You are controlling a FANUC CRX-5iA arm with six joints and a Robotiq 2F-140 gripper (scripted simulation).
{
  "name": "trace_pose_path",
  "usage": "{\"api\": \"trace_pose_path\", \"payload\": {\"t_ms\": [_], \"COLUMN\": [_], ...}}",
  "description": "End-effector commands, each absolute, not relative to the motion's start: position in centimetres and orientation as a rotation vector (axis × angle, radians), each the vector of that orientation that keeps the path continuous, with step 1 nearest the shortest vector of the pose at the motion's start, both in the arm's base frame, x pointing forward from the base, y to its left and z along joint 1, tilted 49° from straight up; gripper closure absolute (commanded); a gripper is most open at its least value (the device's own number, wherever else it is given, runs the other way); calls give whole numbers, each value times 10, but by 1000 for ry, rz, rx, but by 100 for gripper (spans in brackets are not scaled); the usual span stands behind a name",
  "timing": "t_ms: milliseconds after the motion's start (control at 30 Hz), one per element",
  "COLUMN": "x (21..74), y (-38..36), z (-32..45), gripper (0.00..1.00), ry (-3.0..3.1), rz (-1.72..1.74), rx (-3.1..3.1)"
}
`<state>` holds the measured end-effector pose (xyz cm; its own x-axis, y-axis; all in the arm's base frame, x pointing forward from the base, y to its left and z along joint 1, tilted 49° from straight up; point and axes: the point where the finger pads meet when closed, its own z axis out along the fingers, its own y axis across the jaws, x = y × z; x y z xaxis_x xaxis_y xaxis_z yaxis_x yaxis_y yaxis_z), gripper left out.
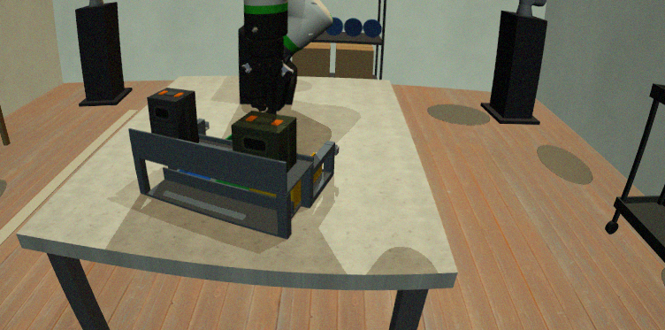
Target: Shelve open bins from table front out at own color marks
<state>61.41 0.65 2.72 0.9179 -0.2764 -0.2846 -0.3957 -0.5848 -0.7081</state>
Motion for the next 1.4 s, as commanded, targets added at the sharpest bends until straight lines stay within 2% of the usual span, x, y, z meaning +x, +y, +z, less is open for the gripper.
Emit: {"api": "trace_pose_path", "payload": {"t_ms": [0, 1367], "x": [614, 610], "y": [3, -37], "z": [31, 65], "gripper": [94, 94], "ry": [476, 476], "rz": [180, 180], "rx": [-2230, -2230]}}
